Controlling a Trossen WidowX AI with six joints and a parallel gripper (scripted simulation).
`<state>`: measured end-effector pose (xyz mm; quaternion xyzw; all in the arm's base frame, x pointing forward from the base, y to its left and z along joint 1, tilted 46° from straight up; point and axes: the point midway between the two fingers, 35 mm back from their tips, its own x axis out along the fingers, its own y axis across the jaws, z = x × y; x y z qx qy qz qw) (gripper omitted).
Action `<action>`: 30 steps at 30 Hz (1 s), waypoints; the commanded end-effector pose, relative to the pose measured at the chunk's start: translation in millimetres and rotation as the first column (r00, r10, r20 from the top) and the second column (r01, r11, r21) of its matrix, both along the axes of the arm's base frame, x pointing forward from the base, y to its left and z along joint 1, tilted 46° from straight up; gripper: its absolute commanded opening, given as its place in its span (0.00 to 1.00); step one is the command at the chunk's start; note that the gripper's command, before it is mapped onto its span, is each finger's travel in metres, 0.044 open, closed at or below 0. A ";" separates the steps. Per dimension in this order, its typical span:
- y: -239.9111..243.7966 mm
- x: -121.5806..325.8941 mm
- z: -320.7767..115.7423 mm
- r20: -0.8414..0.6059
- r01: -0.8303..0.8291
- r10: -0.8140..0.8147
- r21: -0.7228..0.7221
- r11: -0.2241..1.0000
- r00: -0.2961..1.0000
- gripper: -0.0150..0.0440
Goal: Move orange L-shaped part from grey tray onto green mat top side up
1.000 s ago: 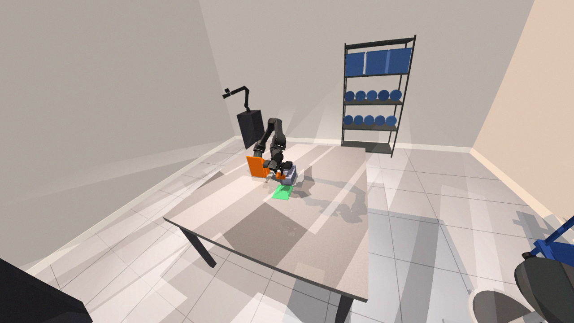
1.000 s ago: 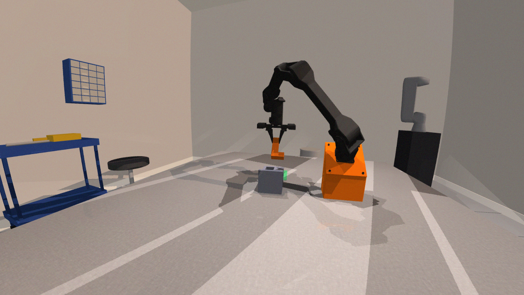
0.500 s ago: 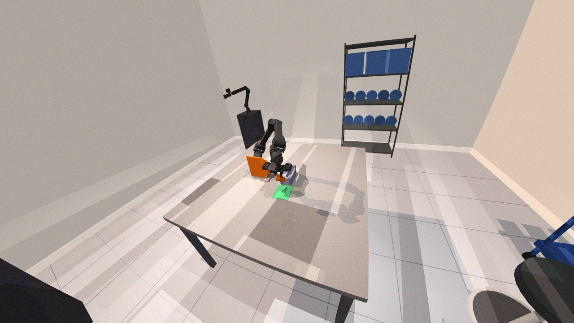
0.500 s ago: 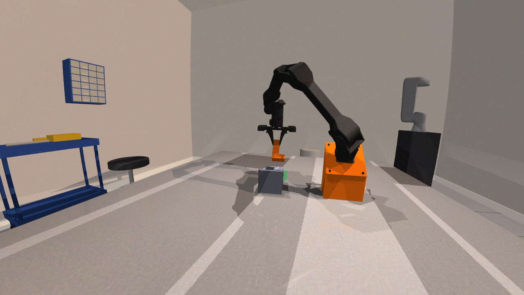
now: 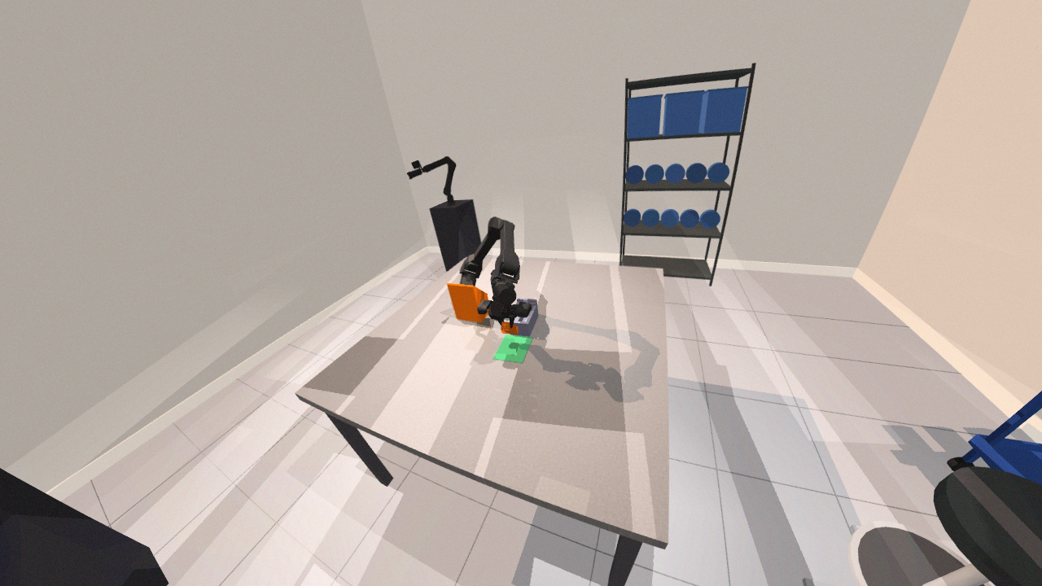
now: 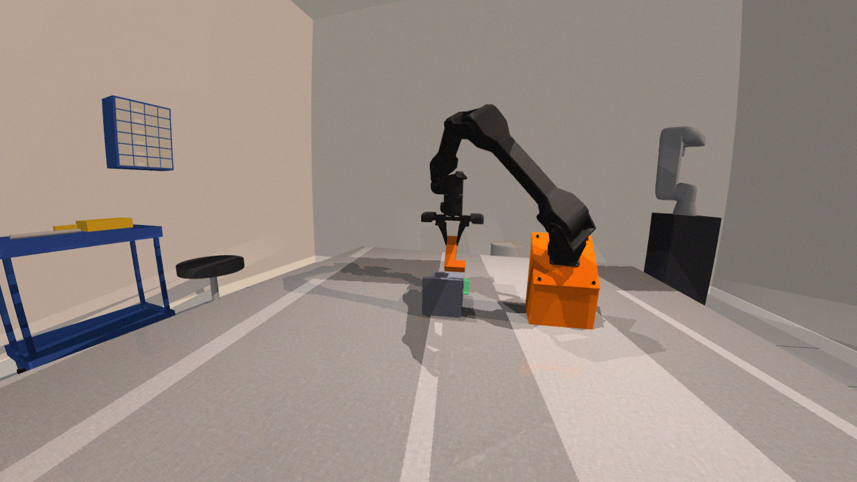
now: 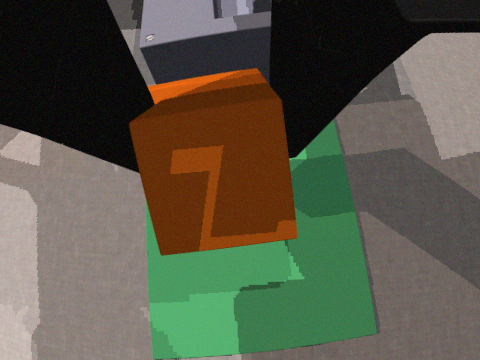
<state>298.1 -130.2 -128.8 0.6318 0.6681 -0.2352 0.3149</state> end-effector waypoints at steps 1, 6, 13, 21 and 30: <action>7.7 -0.6 -6.0 -0.006 0.002 -0.001 0.008 1.000 1.000 0.25; 13.5 -0.7 -11.7 -0.006 0.002 -0.001 0.008 1.000 1.000 0.25; 21.5 -0.7 -19.6 -0.006 0.002 -0.001 0.009 1.000 1.000 0.25; 30.7 -0.8 -28.7 -0.006 0.002 -0.001 0.009 1.000 1.000 0.25; 34.8 -1.0 -32.6 -0.006 0.001 -0.001 0.010 1.000 1.000 0.25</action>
